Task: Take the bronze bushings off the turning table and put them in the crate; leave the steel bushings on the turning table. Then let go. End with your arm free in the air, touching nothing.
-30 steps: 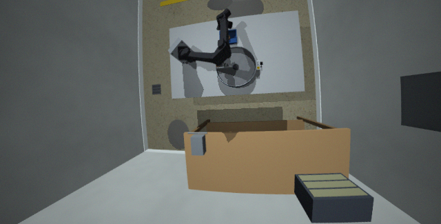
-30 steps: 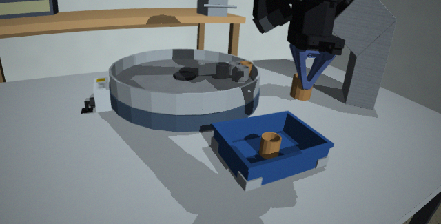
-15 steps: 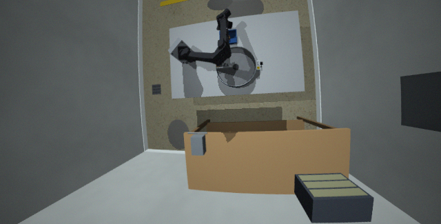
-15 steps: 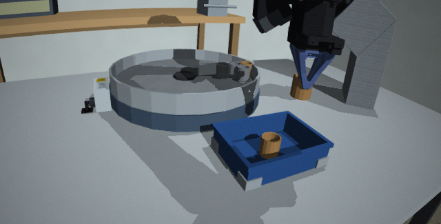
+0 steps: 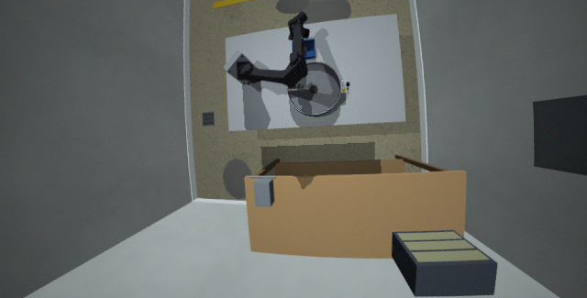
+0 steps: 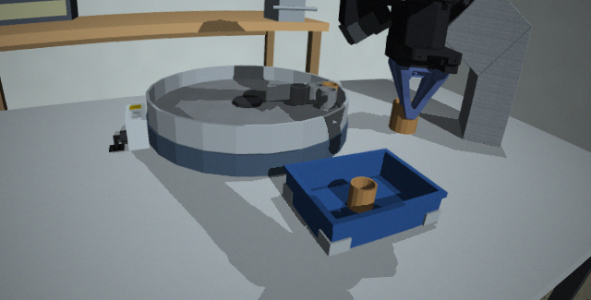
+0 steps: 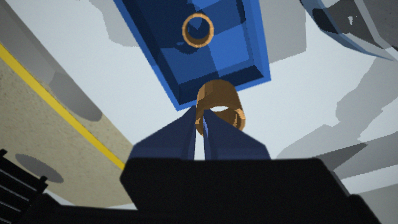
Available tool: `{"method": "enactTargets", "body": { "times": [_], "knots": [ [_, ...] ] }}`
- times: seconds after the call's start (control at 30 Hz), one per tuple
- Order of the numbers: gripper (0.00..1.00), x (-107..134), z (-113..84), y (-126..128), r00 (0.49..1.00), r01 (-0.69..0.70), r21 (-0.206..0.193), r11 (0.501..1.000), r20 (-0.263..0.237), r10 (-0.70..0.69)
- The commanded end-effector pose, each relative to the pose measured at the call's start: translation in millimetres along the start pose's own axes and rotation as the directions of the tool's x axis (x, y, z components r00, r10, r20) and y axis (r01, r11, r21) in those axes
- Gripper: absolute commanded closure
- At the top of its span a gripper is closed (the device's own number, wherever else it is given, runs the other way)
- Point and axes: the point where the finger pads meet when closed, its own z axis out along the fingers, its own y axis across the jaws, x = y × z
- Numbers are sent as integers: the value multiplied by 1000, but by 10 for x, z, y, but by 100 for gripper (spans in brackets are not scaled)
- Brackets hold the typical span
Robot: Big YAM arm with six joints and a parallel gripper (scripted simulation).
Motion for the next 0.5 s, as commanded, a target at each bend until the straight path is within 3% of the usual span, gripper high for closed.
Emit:
{"method": "enactTargets", "body": {
  "times": [0.0,0.27,0.47],
  "knots": [
    [100,-53,-101,41,1000,-13,-14,1000,12,13],
    [100,-53,-96,40,1000,-14,-13,1000,12,14],
    [100,12,186,-23,1000,2,8,1000,0,-2]
  ]
}}
